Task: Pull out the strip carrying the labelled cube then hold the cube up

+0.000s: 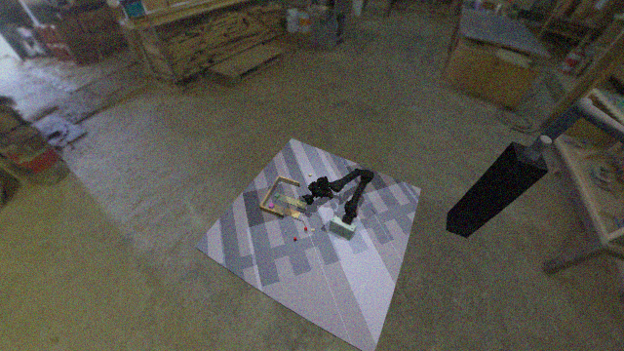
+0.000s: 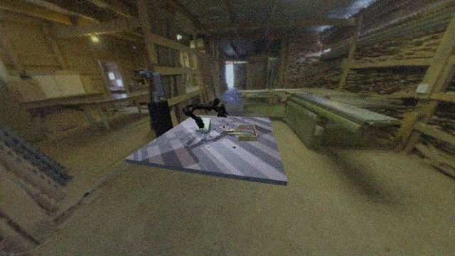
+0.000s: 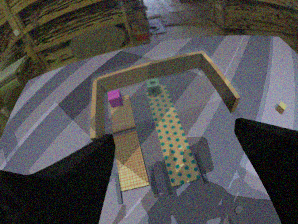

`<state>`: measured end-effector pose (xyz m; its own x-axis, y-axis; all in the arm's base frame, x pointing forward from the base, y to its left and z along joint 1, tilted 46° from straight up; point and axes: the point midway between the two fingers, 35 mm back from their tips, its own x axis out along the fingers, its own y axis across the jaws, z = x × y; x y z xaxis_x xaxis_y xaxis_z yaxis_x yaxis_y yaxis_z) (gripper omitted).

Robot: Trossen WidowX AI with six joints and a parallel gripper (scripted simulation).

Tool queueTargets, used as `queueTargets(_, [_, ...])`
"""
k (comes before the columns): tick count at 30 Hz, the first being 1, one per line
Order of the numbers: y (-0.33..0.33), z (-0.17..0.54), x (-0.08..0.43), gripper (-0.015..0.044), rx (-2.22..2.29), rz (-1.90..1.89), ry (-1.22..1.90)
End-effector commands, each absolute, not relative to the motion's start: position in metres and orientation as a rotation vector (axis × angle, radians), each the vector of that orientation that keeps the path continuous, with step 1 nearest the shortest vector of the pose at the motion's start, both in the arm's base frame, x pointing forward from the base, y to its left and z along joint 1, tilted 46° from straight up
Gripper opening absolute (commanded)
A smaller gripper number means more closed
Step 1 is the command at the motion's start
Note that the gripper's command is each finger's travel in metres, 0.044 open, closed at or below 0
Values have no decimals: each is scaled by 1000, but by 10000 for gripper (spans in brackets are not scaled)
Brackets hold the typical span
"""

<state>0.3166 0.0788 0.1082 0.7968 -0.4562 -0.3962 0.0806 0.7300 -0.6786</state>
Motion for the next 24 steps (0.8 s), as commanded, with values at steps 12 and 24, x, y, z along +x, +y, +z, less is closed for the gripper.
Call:
queueTargets(12, [74,105,314,400,-730,-327,595])
queueTargets(24, [47,81,349,164,-769,-390,898])
